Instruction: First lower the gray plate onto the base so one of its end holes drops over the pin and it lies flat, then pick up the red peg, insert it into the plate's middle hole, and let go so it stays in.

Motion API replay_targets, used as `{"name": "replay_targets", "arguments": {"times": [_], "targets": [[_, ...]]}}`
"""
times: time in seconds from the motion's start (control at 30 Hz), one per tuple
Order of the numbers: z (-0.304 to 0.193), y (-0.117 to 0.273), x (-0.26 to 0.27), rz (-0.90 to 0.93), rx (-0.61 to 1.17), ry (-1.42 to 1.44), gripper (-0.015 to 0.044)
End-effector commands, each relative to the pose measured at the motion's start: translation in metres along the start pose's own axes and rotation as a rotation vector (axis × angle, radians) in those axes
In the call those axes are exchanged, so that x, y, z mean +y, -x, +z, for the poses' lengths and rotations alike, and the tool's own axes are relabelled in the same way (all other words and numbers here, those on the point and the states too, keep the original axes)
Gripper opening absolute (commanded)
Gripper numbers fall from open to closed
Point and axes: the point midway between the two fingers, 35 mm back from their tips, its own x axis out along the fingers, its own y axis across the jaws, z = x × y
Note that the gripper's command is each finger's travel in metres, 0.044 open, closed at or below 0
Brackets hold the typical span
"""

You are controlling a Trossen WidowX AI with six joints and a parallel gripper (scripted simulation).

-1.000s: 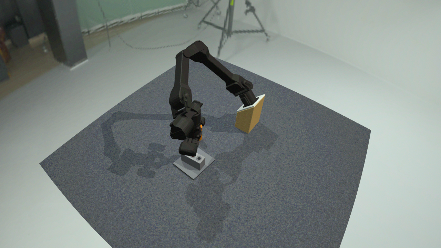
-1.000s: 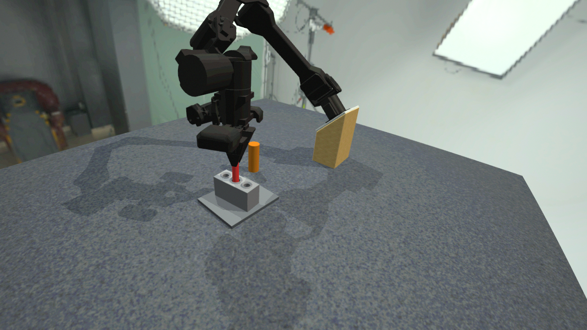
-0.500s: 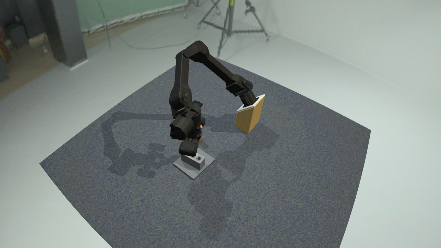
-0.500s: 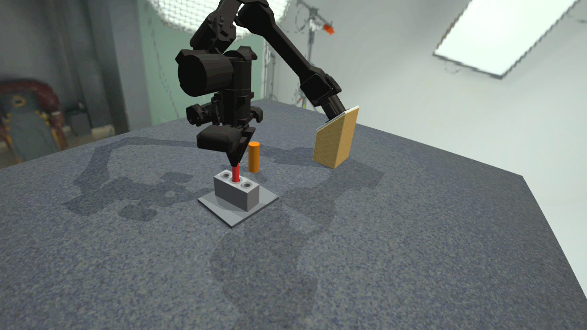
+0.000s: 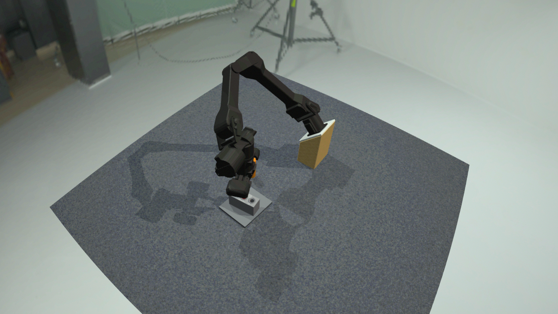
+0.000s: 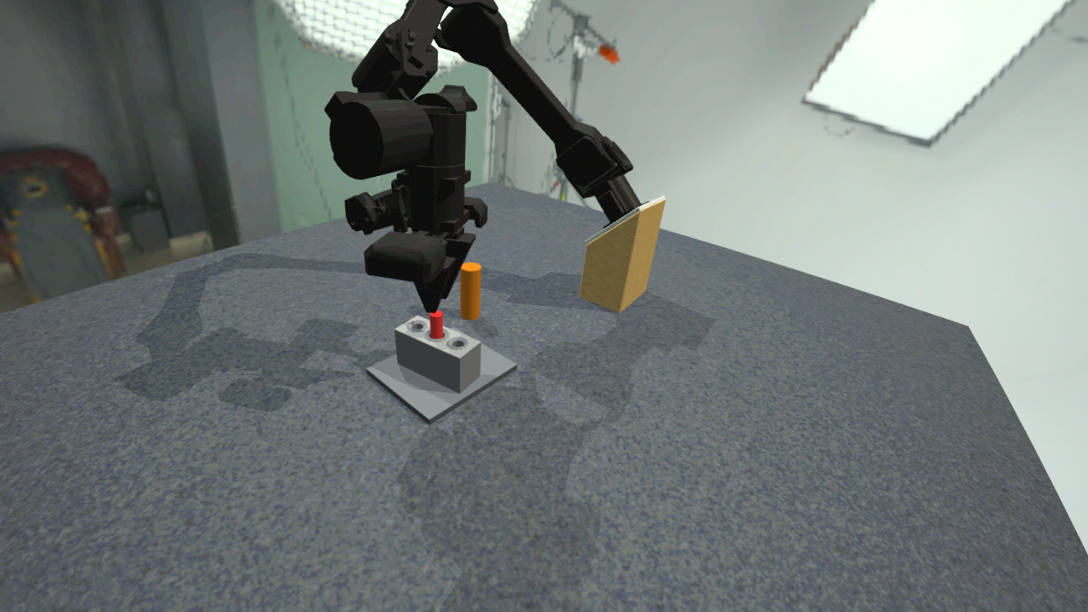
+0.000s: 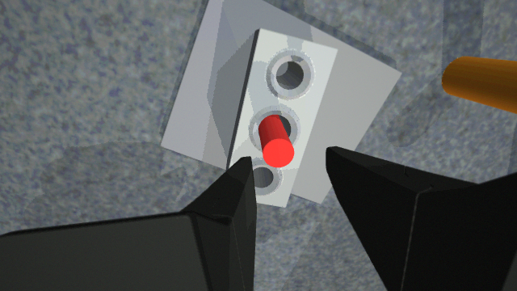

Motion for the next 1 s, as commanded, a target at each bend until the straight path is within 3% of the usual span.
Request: {"name": "replay_targets", "arguments": {"times": [0.0, 0.97], "targets": [[0.0, 0.0, 0.0, 0.0, 0.0, 0.0, 0.015], [-0.006, 0.018, -0.004, -0.01, -0.003, 0.012, 0.015]]}}
